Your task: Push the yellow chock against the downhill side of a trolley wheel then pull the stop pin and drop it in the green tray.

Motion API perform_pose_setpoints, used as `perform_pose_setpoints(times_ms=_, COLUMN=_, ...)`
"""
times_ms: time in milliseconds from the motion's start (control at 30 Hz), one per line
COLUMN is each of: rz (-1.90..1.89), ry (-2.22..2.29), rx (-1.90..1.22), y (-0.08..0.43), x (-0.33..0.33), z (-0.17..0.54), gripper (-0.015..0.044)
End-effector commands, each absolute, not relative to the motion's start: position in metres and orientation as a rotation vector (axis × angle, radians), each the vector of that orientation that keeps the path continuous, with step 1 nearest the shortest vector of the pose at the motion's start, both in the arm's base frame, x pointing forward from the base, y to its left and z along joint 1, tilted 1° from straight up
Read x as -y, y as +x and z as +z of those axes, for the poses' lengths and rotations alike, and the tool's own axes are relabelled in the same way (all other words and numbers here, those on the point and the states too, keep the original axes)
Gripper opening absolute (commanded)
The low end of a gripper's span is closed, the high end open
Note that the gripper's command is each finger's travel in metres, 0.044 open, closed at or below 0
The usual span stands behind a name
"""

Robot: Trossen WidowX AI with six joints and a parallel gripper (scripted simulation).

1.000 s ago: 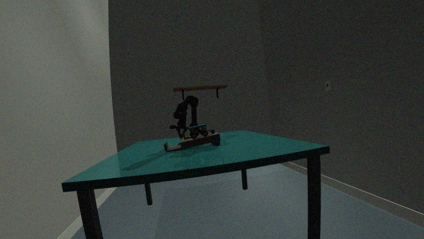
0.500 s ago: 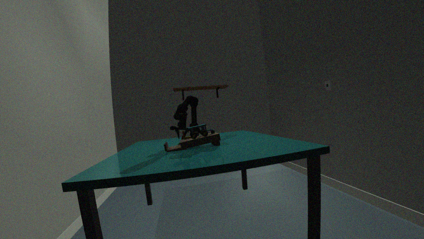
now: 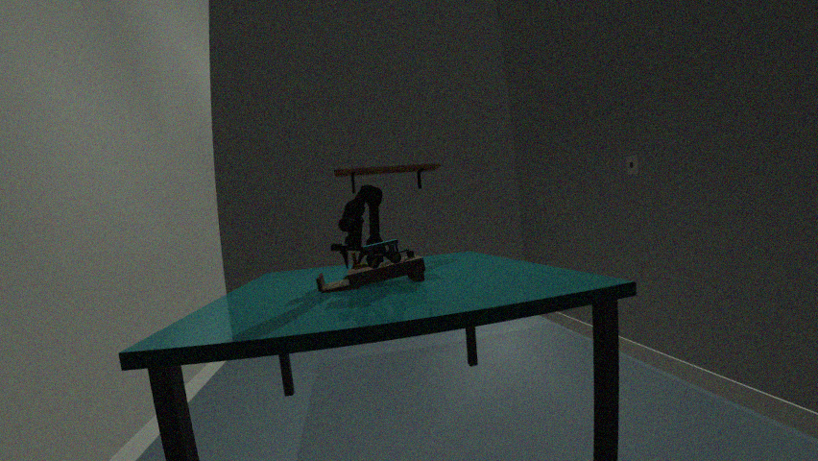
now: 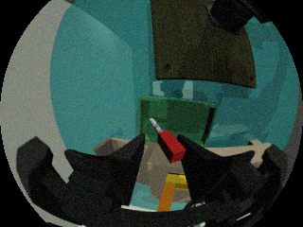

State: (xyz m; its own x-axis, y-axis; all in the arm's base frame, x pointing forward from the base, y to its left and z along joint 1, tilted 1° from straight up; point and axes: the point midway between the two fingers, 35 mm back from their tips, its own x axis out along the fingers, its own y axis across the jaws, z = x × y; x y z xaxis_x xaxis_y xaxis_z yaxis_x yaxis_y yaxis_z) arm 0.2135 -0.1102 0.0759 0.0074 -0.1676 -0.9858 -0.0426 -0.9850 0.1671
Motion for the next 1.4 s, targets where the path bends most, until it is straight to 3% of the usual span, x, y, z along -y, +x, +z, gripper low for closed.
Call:
perform_pose_setpoints(times_ms=0, rz=-2.145, ry=2.160, rx=0.234, y=0.213, x=0.108, z=0.074, gripper=0.0190)
perform_pose_setpoints(times_ms=1367, rz=-2.146, ry=2.161, rx=0.232, y=0.217, x=0.087, z=0.063, gripper=0.0190)
